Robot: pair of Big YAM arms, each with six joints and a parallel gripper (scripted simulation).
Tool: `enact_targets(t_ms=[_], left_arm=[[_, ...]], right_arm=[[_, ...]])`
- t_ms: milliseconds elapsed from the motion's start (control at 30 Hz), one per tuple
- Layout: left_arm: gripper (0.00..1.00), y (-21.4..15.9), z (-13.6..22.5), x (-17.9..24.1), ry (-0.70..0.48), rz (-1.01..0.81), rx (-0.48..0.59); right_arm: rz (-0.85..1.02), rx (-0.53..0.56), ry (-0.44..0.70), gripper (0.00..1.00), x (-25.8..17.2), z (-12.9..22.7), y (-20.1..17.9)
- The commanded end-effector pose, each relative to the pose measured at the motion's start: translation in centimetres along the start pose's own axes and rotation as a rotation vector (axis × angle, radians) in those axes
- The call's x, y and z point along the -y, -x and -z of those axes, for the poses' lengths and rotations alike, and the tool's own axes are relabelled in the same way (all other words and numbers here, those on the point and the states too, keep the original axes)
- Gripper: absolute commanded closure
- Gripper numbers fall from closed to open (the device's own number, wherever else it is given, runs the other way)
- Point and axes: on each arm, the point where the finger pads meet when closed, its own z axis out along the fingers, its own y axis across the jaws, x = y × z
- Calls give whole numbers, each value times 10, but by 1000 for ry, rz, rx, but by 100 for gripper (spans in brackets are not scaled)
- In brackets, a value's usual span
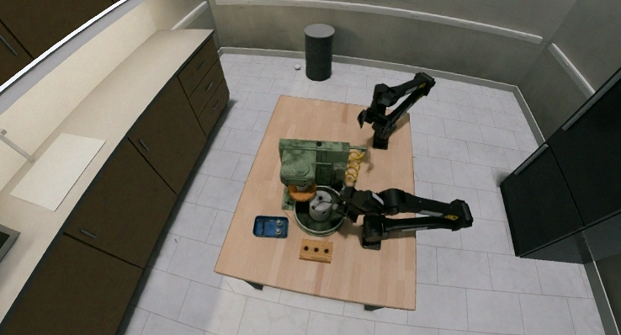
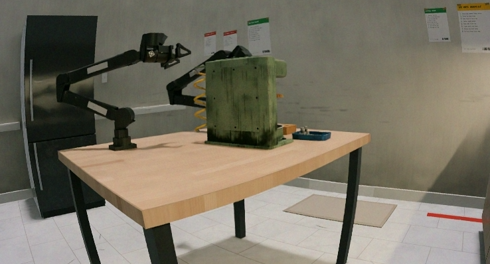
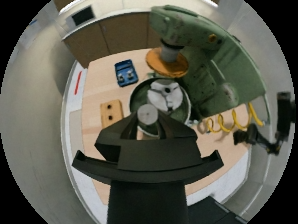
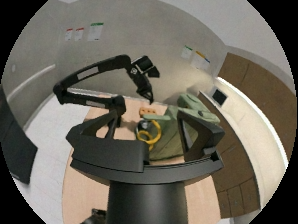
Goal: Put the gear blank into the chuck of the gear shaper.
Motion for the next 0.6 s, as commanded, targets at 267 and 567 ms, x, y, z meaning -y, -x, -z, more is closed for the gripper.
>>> enact_targets(t_ms=[267,567], left_arm=[[77,7,2,16,53,65,6],[77,15,-13,34,70,65,15]], right_arm=[[38,15,-24,0,12,-10,44],[15,-22,-63,0,18,-17,42]])
